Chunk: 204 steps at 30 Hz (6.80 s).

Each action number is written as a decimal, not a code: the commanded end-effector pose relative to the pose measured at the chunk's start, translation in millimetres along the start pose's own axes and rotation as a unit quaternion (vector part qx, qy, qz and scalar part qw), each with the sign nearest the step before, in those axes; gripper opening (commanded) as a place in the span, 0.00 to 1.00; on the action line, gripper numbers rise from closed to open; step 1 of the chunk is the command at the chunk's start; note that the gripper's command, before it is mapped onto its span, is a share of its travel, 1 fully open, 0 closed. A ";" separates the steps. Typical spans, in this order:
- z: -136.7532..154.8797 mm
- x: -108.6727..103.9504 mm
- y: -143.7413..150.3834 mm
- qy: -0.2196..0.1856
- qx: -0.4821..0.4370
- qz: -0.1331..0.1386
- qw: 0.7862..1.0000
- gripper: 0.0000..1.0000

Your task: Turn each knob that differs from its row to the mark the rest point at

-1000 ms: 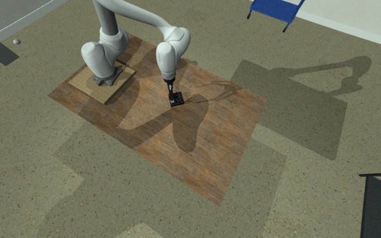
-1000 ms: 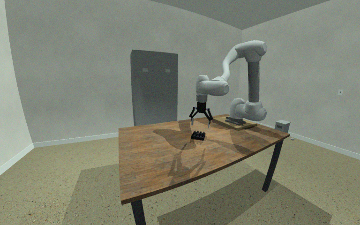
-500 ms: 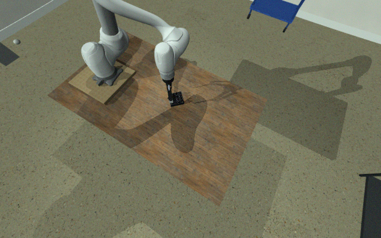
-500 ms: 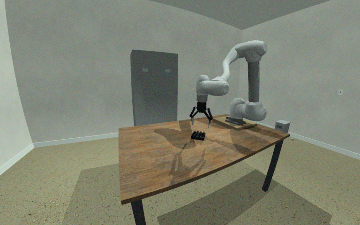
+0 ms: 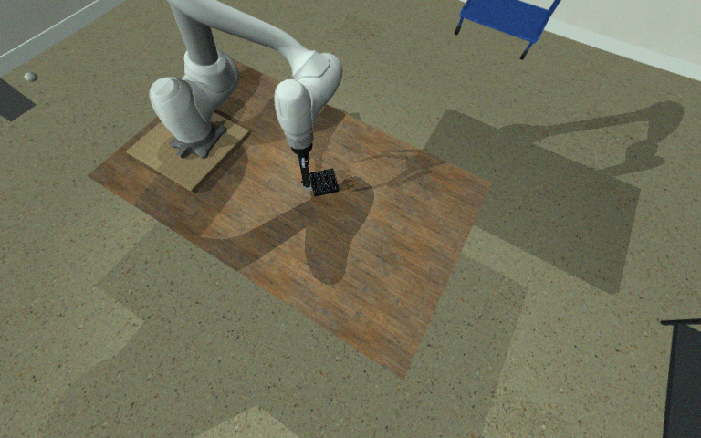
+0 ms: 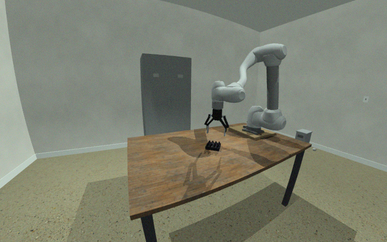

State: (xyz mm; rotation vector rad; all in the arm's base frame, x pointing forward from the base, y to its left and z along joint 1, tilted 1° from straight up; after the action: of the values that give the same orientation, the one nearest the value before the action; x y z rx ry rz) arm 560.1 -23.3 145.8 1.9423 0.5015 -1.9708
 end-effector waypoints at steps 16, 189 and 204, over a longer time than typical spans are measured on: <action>17.8 -0.3 3.0 0.000 0.000 0.000 1.000 1.00; -97.0 -19.6 5.3 0.000 0.987 0.000 0.163 1.00; -102.7 -20.3 4.8 0.000 0.996 0.000 0.094 0.12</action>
State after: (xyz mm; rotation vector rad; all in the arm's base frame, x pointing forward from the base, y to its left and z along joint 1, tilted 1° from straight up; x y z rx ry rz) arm 653.6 20.0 164.9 -0.5143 1.5179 0.5435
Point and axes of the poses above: the point where the finger pads meet when closed, its own x axis out along the fingers, its own y axis across the jaws, z = x × y, the point moved 8 cm from there along -x, back along the fingers
